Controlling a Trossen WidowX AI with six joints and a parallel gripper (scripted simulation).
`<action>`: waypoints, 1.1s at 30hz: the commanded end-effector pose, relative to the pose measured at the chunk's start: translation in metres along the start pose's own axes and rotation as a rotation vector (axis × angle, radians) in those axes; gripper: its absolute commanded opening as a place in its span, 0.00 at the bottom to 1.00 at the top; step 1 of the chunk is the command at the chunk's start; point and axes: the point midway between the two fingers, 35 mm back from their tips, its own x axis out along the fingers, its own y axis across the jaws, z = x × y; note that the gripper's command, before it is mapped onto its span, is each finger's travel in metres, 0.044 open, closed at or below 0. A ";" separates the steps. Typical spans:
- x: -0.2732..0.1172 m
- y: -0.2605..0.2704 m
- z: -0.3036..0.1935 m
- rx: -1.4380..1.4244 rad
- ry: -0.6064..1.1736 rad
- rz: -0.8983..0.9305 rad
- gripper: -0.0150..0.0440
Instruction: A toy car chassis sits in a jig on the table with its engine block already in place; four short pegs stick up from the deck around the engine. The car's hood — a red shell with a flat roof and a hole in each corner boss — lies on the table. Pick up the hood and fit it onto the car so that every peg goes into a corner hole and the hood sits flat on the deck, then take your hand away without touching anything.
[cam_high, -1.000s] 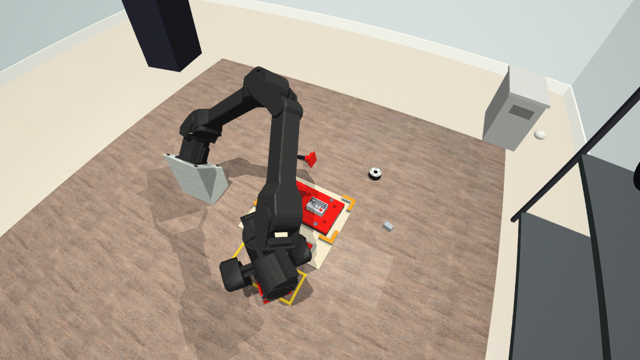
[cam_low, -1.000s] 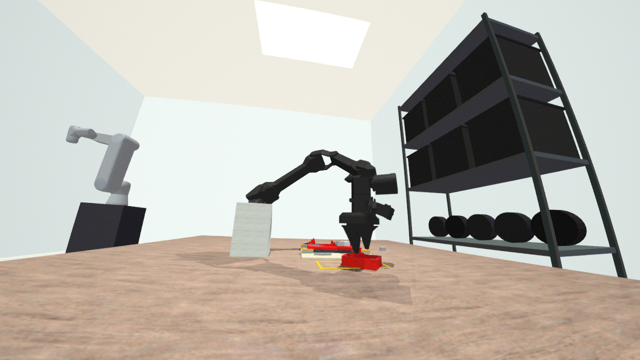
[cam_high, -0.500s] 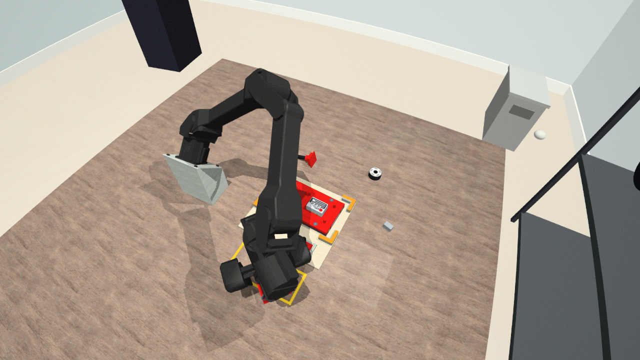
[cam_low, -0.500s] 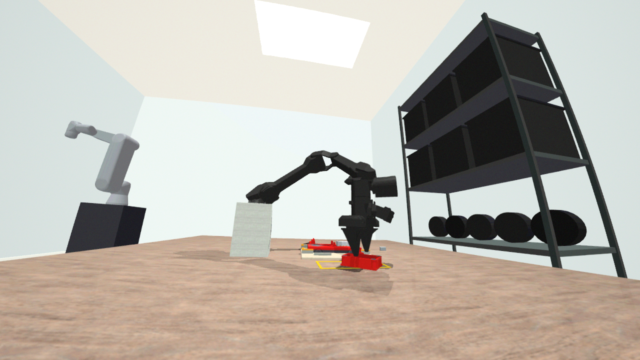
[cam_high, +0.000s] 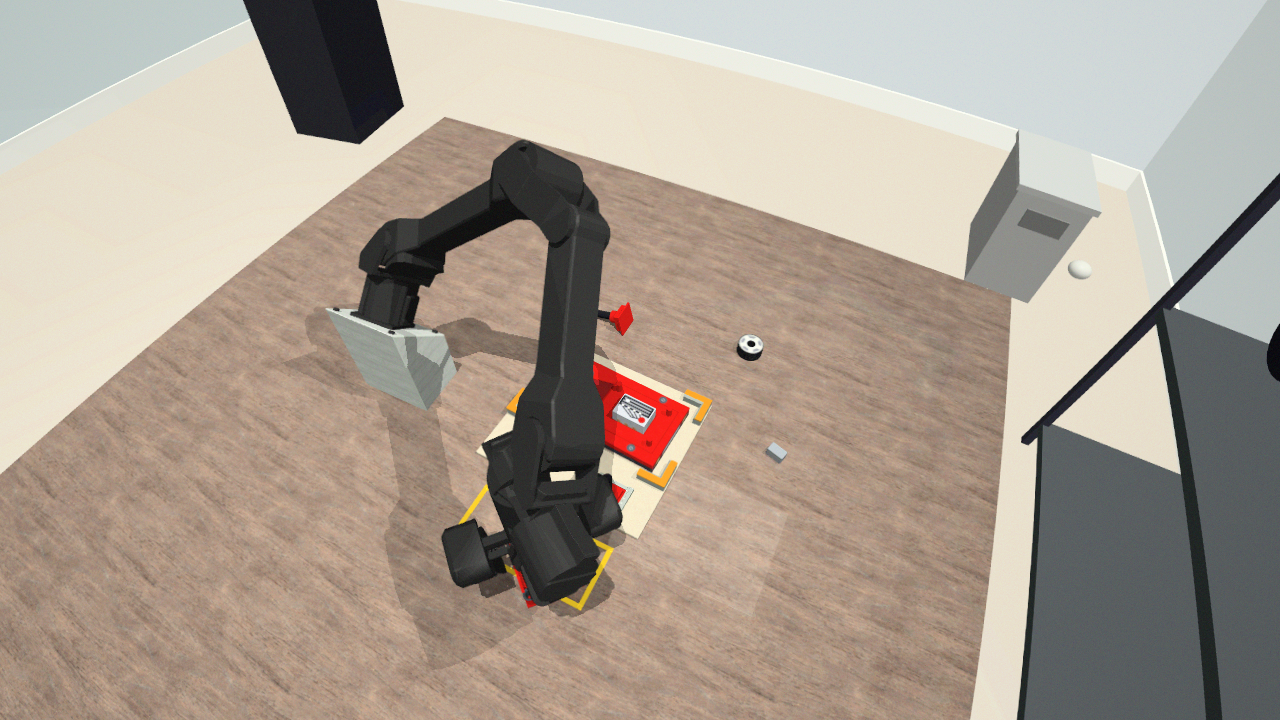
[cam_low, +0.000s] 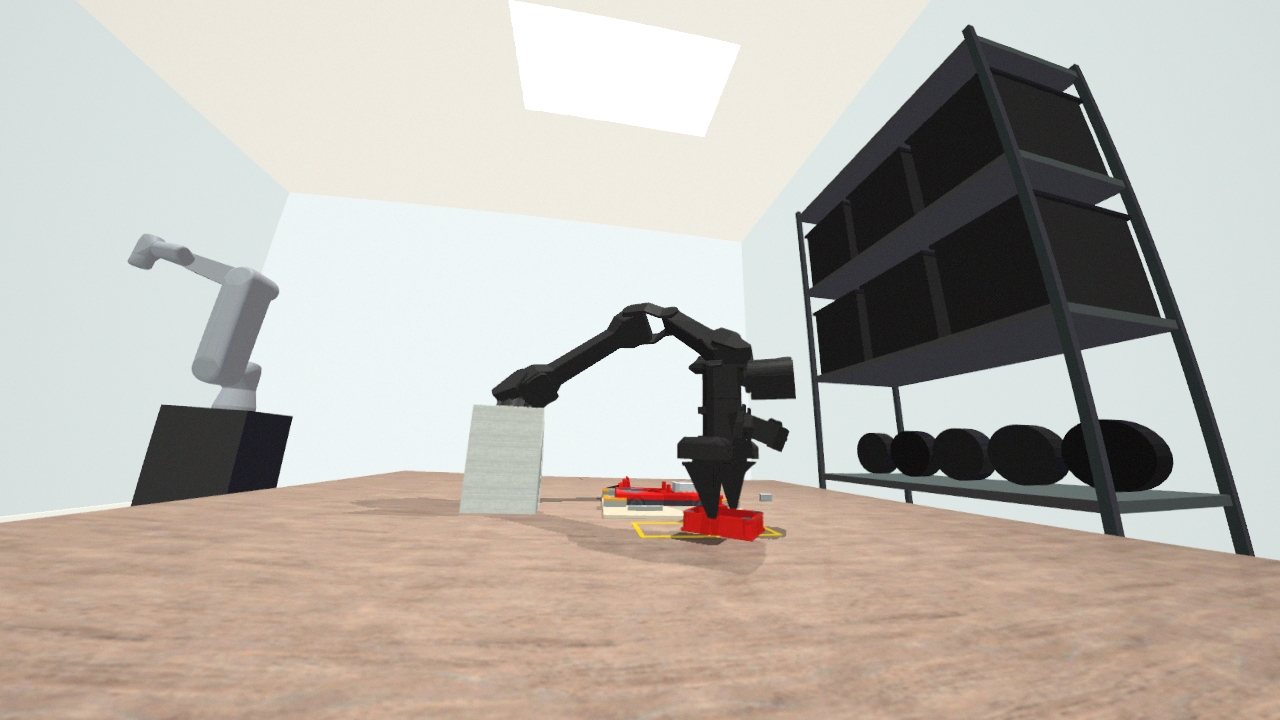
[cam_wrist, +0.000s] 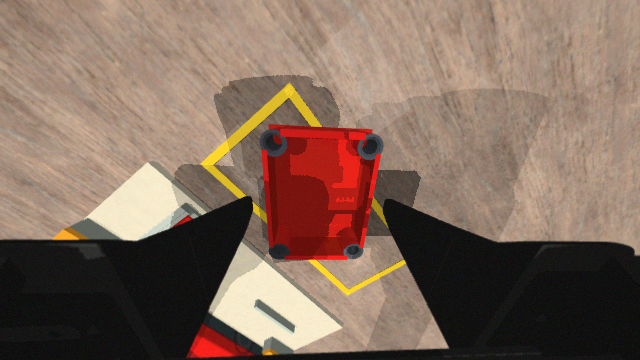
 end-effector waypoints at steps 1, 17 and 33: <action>0.002 0.000 0.000 0.005 0.000 0.003 1.00; 0.006 0.000 0.000 0.000 0.000 0.000 0.82; -0.002 0.000 0.000 0.002 0.000 0.002 0.41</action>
